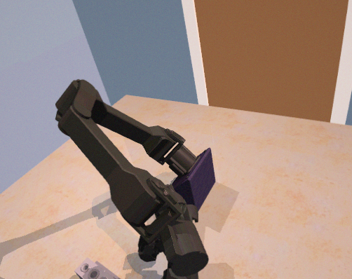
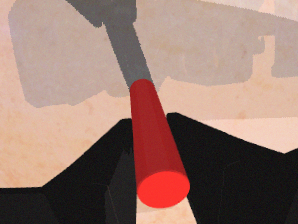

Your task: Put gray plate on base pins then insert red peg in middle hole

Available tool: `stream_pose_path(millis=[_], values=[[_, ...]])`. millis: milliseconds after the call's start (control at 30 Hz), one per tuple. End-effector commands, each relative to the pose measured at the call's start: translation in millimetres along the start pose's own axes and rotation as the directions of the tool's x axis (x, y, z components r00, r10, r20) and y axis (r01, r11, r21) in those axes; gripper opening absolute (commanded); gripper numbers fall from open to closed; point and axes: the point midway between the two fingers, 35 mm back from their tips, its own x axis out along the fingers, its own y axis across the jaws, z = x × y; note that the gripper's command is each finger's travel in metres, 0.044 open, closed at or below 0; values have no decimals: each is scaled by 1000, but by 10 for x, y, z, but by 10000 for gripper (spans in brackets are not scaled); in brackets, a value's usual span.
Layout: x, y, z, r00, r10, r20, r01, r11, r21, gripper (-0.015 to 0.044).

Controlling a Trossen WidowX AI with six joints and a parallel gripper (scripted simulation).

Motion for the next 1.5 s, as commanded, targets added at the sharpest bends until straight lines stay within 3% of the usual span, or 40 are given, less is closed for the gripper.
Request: stream_pose_path(millis=[0, 833, 867, 1467], values=[[-61, 16, 0, 1000, 2, 0, -2, 1000, -2, 0], [-836, 82, -11, 1000, 4, -4, -4, 1000, -3, 0], [-707, 79, -7, 1000, 1, 0, -1, 1000, -9, 0], [-756, 242, 445, 1000, 11, -14, -11, 1000, -12, 0]])
